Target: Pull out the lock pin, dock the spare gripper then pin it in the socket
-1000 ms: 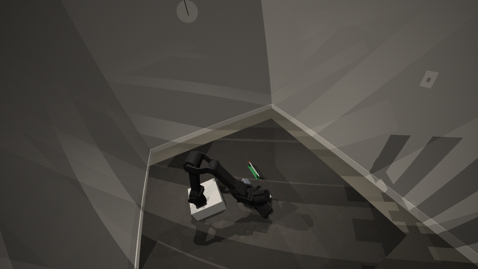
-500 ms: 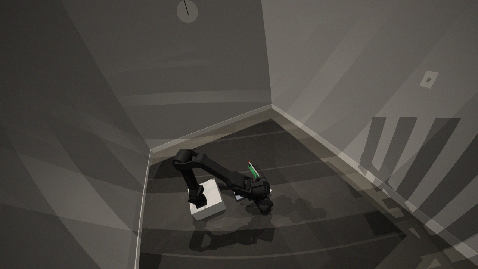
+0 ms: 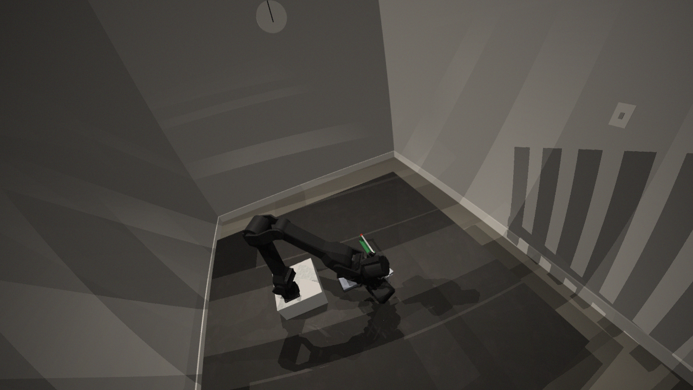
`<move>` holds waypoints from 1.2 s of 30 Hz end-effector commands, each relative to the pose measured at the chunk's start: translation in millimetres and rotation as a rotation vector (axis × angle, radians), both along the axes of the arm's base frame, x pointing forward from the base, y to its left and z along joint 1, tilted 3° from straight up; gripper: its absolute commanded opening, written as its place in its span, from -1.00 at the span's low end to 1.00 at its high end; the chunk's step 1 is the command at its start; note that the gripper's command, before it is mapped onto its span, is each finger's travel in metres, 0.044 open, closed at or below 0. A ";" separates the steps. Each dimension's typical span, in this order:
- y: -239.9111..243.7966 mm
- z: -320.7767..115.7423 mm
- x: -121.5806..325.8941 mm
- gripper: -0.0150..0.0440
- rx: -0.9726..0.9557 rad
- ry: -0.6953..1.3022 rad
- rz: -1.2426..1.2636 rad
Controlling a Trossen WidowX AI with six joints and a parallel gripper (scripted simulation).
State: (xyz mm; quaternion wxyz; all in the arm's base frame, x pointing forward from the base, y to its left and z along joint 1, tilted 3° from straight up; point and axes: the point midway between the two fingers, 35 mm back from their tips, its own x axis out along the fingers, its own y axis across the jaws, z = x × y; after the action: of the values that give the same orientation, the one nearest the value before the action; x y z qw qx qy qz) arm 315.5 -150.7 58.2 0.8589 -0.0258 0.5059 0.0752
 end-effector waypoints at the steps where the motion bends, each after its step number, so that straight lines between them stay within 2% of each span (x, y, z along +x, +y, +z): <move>1: -0.3 1.6 0.6 -0.49 -0.004 -0.005 0.000; 36: 70.0 9.4 -23.2 -0.49 0.085 0.278 -0.101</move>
State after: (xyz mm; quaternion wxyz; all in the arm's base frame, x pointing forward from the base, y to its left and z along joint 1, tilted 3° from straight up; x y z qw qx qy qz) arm 291.6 -85.4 60.6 0.7849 0.0481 0.6146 0.0618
